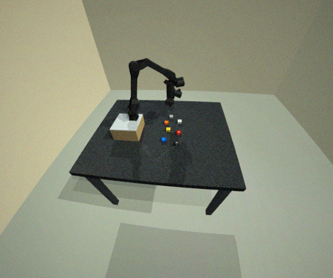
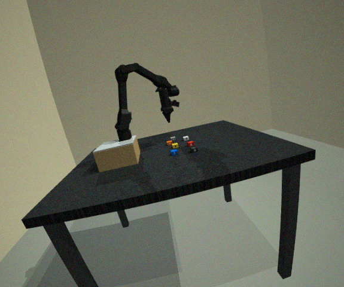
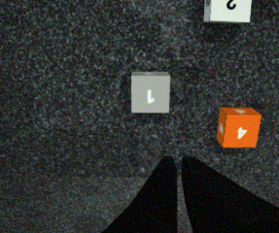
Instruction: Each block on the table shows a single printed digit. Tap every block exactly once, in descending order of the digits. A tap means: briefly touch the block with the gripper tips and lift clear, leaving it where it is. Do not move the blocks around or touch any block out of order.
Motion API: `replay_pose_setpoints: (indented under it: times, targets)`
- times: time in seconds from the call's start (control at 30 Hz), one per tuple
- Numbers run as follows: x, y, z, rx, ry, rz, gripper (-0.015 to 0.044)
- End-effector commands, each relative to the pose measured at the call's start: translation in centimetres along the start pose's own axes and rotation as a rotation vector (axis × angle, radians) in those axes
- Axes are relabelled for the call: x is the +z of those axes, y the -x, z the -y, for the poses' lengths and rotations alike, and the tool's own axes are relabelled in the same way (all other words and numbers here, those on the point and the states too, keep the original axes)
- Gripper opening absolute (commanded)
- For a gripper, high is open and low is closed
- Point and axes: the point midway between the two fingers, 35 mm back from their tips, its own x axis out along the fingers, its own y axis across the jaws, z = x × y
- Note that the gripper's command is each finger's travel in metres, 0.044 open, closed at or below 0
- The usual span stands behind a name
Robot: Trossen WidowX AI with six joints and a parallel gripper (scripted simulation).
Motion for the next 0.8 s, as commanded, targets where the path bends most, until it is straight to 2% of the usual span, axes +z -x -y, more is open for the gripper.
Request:
replay_pose_setpoints:
  times: [0.0,0.17,0.77]
  targets:
    - [0.0,0.0,0.1,0.005,-0.016,0.014,0.002]
    - [0.1,-7.5,0.1,0.005,-0.016,0.014,0.002]
    - [0.1,-9.3,0.1,0.004,-0.016,0.014,0.002]
